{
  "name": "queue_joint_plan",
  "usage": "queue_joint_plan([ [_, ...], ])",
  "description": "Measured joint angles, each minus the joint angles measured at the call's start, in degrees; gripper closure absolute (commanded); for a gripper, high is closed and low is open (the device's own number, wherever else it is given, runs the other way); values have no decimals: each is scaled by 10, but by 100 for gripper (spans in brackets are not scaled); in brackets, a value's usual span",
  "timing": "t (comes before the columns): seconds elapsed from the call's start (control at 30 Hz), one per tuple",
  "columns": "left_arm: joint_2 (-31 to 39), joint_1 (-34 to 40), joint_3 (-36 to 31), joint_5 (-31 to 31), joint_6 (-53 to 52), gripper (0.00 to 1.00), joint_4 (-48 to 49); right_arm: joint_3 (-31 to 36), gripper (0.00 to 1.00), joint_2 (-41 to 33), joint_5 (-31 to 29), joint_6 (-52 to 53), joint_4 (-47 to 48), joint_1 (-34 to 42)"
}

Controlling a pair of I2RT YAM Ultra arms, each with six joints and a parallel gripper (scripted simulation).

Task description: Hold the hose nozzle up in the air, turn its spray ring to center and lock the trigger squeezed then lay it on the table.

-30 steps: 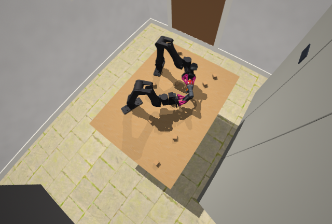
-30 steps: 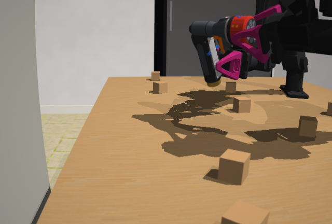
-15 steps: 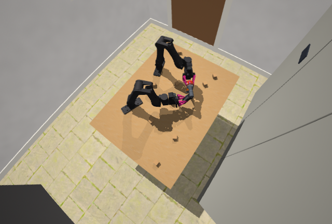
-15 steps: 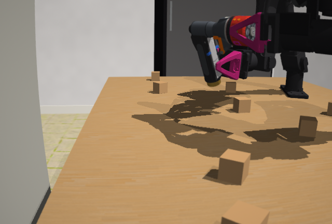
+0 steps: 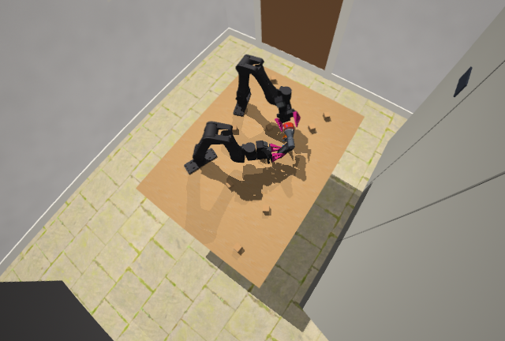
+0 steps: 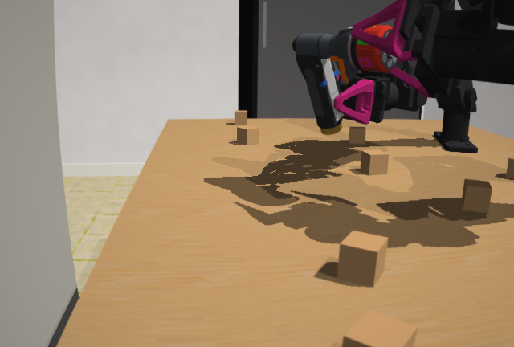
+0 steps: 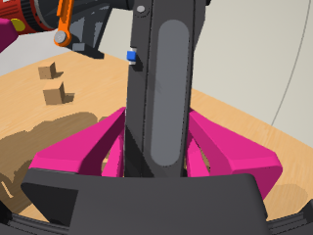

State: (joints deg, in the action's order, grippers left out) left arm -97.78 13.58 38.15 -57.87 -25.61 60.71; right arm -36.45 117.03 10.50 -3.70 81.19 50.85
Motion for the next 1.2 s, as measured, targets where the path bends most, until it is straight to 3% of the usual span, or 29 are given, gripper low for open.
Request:
queue_joint_plan([
  [0.37, 0, 0, 0, 1, -116, 13, -3, 0, 64, 0, 0, 0, 0, 0],
  [1.2, 45, -91, -52, -78, -126, 13, 1, 0, 64, 0, 0, 0, 0, 0],
])
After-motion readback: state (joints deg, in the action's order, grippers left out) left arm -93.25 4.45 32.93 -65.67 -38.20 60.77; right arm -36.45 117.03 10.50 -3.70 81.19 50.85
